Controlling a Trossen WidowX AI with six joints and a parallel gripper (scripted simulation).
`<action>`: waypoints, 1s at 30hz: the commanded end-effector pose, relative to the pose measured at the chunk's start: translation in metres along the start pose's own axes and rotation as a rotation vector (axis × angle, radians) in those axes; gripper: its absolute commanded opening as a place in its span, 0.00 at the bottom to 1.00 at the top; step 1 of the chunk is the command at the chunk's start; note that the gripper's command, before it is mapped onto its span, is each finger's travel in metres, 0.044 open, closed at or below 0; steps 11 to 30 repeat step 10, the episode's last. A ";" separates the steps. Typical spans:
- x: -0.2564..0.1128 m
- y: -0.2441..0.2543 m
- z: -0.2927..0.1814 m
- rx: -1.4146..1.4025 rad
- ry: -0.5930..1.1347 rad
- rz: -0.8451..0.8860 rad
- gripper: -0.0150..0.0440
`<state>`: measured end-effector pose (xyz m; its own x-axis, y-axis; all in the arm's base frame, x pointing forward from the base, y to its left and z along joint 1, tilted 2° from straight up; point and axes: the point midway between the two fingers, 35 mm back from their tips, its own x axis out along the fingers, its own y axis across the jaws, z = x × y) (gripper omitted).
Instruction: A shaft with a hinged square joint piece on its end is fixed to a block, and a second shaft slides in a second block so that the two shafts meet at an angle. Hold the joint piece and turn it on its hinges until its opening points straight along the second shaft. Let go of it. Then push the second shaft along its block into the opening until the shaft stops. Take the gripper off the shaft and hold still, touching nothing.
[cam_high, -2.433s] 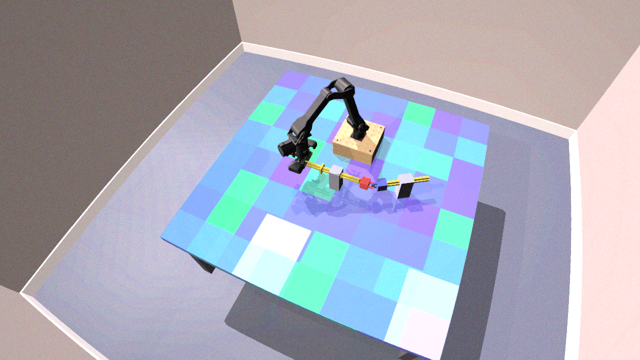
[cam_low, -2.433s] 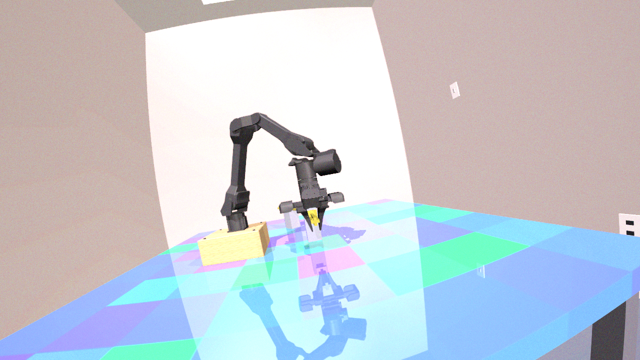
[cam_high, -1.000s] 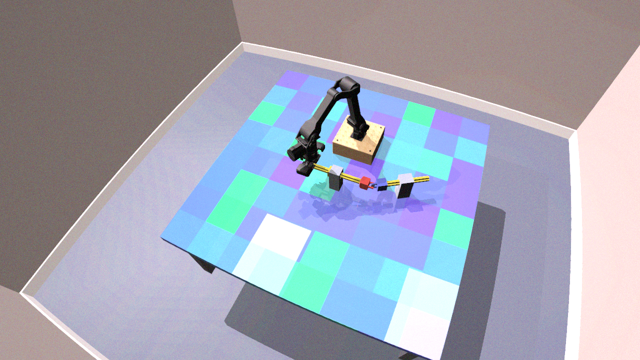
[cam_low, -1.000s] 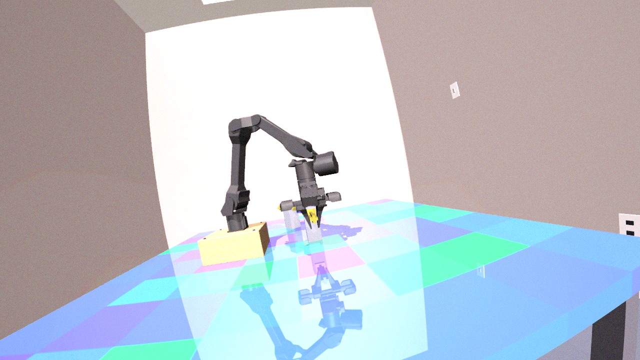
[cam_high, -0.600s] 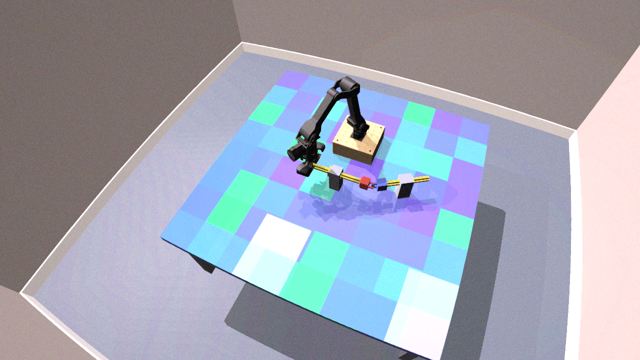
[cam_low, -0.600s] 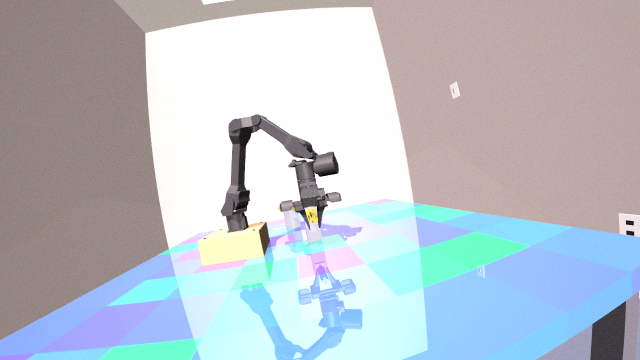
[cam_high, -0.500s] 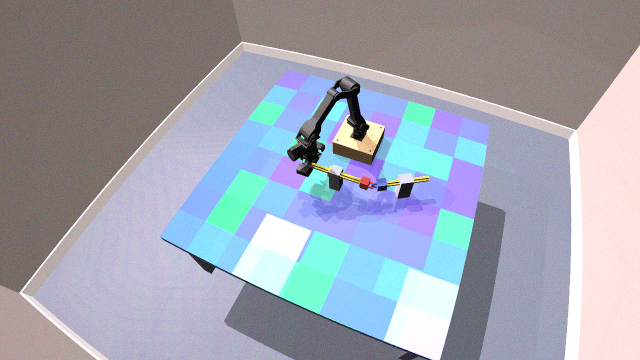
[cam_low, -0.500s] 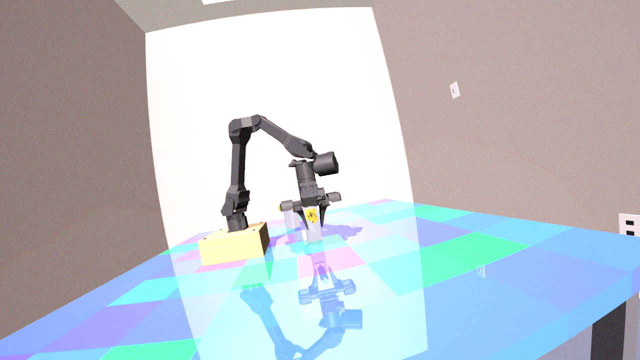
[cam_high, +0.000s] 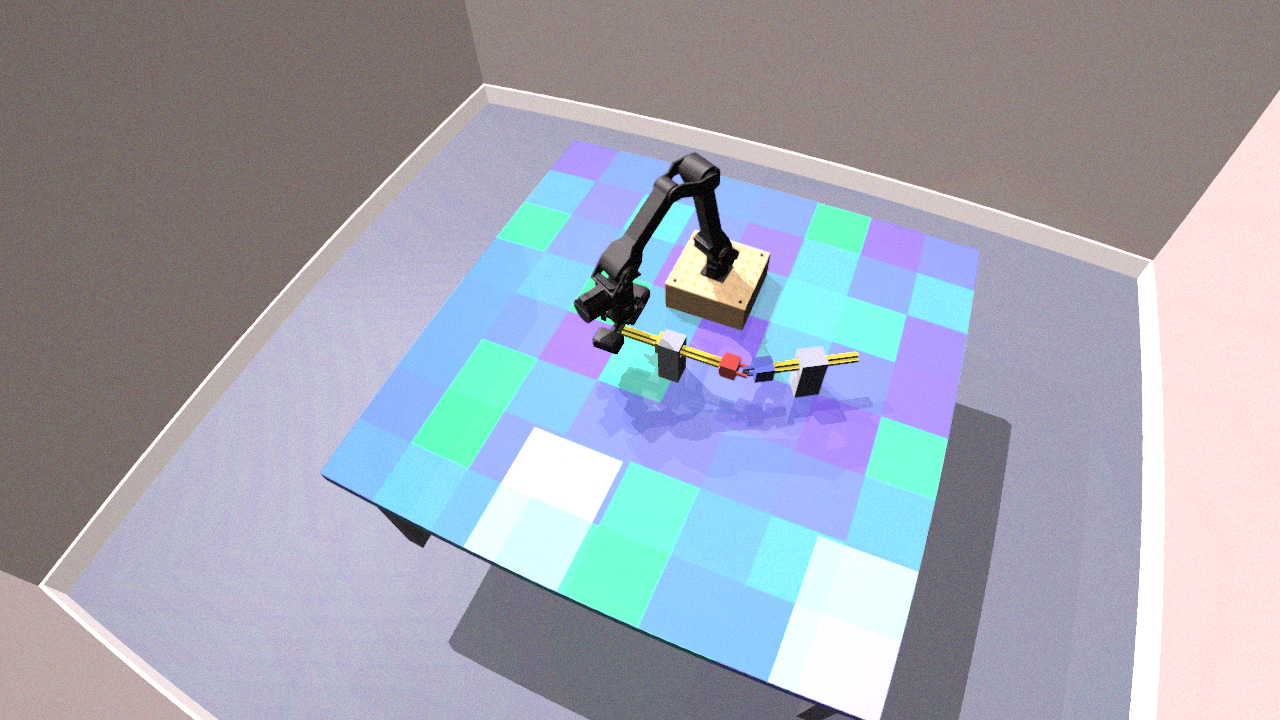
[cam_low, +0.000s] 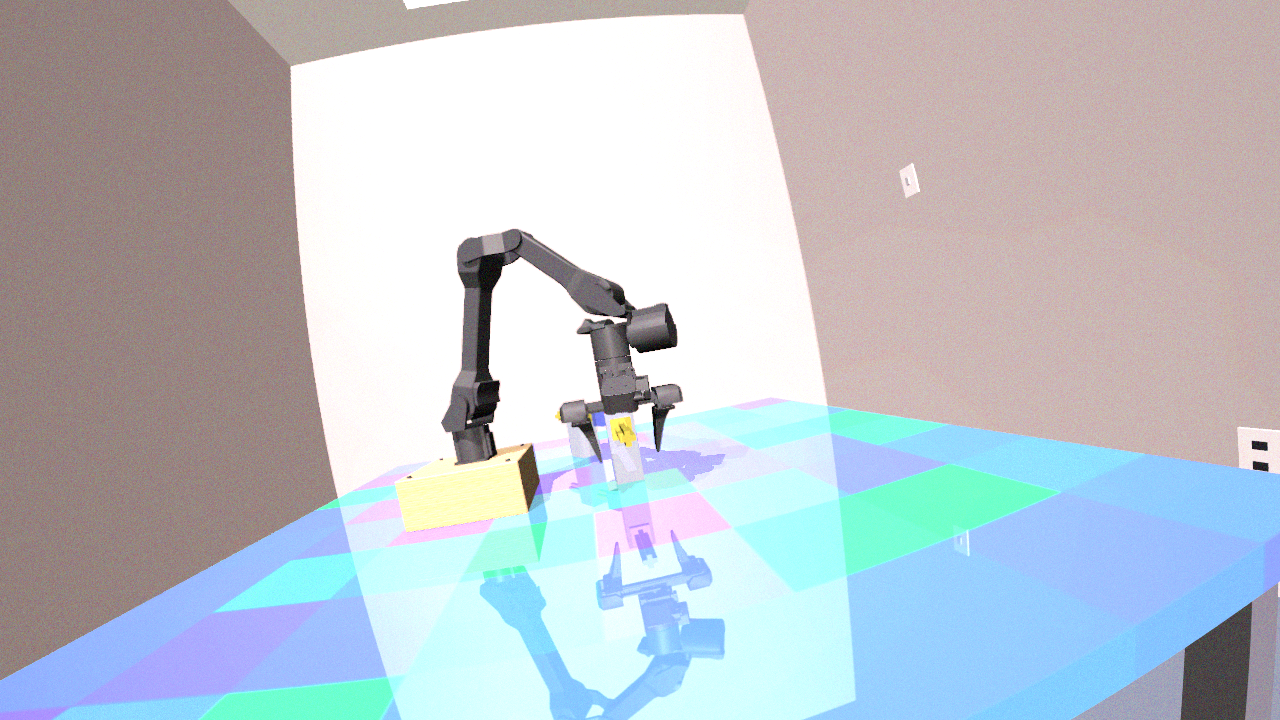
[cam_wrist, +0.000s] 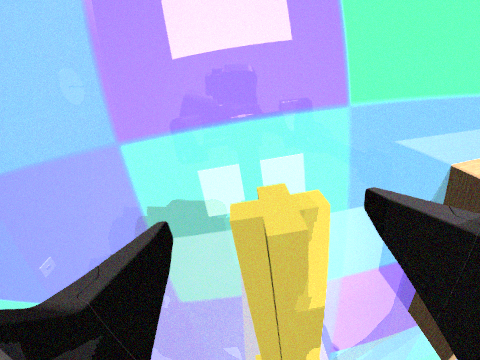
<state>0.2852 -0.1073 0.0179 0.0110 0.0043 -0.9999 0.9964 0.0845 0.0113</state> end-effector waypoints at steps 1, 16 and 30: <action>0.000 0.000 0.000 0.000 0.000 -0.001 1.00; -0.028 0.000 0.000 -0.004 0.012 0.003 1.00; -0.028 0.000 0.000 -0.004 0.012 0.003 1.00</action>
